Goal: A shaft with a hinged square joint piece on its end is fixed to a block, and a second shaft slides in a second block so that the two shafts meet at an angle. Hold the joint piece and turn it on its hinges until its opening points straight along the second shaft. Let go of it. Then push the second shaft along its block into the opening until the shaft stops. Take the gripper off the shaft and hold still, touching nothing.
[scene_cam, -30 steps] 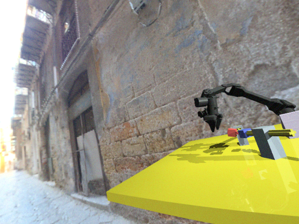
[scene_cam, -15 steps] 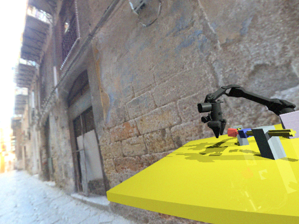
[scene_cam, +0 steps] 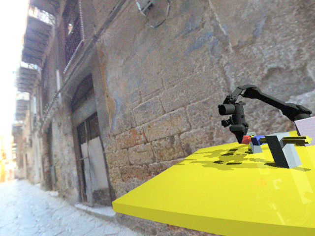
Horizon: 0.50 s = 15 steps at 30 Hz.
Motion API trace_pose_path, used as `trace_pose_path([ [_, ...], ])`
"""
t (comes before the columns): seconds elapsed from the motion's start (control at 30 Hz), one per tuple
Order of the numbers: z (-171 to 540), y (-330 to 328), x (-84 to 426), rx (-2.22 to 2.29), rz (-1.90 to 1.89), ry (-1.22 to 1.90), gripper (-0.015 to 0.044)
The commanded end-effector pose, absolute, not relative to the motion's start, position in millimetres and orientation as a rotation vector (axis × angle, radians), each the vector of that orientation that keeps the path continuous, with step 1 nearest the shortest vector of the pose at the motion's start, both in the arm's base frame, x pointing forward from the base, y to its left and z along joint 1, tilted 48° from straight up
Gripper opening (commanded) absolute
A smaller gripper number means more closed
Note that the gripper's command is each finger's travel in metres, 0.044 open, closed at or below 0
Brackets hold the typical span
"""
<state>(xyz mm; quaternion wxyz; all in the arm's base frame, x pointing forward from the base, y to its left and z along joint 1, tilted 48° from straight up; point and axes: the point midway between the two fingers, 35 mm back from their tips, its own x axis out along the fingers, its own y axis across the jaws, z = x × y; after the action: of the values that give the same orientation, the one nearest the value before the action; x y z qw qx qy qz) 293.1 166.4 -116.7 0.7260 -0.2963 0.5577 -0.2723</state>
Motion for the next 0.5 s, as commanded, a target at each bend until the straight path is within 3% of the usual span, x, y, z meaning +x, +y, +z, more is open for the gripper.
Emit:
trace_pose_path([
  [0.0, -114.8, 167.4, 289.0, -0.634, -0.601, 1.225, 0.0440],
  [0.47, -129.5, 151.7, 293.6, -0.634, -0.601, 1.224, 0.0440],
])
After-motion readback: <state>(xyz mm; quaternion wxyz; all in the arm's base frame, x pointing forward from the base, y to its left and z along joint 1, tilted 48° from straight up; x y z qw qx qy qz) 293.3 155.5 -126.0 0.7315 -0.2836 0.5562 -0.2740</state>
